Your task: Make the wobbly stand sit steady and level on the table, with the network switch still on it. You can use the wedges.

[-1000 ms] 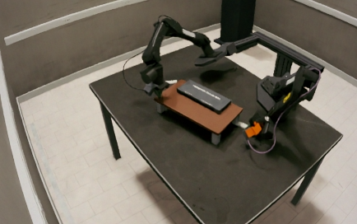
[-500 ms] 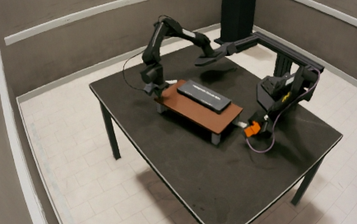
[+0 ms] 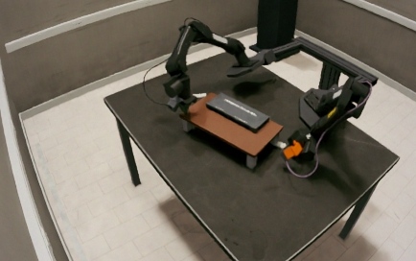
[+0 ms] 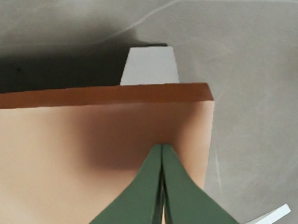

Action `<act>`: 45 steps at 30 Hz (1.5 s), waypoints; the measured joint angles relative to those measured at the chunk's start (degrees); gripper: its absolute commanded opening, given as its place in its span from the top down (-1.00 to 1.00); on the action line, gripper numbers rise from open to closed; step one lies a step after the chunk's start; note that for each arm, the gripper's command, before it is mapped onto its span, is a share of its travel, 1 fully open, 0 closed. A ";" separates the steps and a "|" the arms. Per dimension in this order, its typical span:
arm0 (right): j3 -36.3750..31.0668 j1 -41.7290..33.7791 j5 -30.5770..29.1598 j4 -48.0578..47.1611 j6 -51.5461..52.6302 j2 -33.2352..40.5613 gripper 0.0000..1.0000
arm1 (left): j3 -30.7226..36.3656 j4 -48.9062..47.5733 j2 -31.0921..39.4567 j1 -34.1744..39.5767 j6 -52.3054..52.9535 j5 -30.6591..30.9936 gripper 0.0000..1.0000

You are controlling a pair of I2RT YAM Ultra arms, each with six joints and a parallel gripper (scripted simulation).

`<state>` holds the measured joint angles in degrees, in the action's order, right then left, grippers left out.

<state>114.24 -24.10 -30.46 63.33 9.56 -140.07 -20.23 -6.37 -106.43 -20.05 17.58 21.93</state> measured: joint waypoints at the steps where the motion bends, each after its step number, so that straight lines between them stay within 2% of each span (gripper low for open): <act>1: 0.00 0.00 0.00 -0.04 0.00 0.00 1.00 | 0.09 -0.15 0.00 0.13 -0.15 -0.09 1.00; 16: 0.00 0.00 0.00 -0.39 0.00 0.00 1.00 | 0.50 -2.23 -0.85 1.77 -1.81 -0.57 1.00; 32: 0.00 0.00 0.00 -0.42 0.00 0.00 1.00 | 0.50 1.62 2.56 0.81 -0.70 -0.48 1.00; 38: 0.00 0.00 0.00 -0.42 0.00 0.00 1.00 | 0.42 9.84 10.80 -2.12 1.55 -0.15 1.00; 45: 0.00 0.00 0.00 -0.42 0.00 0.00 1.00 | -0.37 18.18 17.31 -4.57 4.26 0.37 1.00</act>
<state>114.24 -24.10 -30.46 62.92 9.56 -140.07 -20.60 11.81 -89.12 -24.62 21.85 22.31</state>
